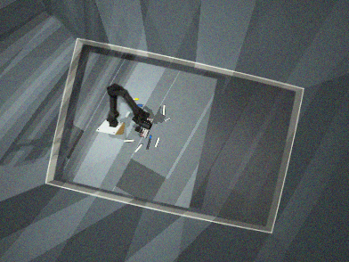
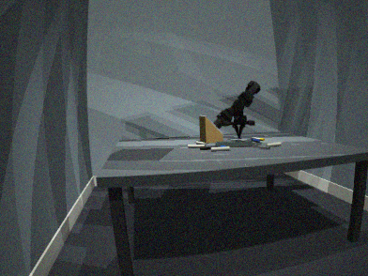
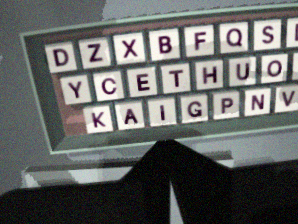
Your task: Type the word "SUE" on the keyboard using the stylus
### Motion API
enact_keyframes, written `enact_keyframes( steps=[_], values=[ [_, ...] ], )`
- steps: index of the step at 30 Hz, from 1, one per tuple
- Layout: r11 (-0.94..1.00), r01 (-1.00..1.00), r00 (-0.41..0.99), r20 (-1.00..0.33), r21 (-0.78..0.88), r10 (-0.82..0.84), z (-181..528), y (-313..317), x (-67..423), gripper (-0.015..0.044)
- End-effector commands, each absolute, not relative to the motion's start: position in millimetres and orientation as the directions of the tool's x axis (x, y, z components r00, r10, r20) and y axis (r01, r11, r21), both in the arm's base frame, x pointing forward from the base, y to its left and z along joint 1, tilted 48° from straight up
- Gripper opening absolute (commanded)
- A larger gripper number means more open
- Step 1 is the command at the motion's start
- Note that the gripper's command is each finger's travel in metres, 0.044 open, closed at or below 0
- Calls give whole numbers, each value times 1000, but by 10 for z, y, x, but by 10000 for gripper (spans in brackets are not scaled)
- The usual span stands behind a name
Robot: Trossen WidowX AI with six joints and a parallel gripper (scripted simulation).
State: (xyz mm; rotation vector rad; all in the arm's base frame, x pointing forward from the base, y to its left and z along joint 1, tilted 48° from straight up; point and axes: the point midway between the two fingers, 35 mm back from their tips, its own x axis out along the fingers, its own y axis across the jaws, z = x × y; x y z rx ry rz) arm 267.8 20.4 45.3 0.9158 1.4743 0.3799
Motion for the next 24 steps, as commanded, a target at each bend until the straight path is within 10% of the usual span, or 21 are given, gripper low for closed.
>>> enact_keyframes(
  steps=[1, 24],
  values=[
    [621, 307, 118, -676, 721, 727, 482, 225, 2686, 0],
    [618, 312, 127, -676, 722, 726, 837, -181, 2641, 53]
  ],
)
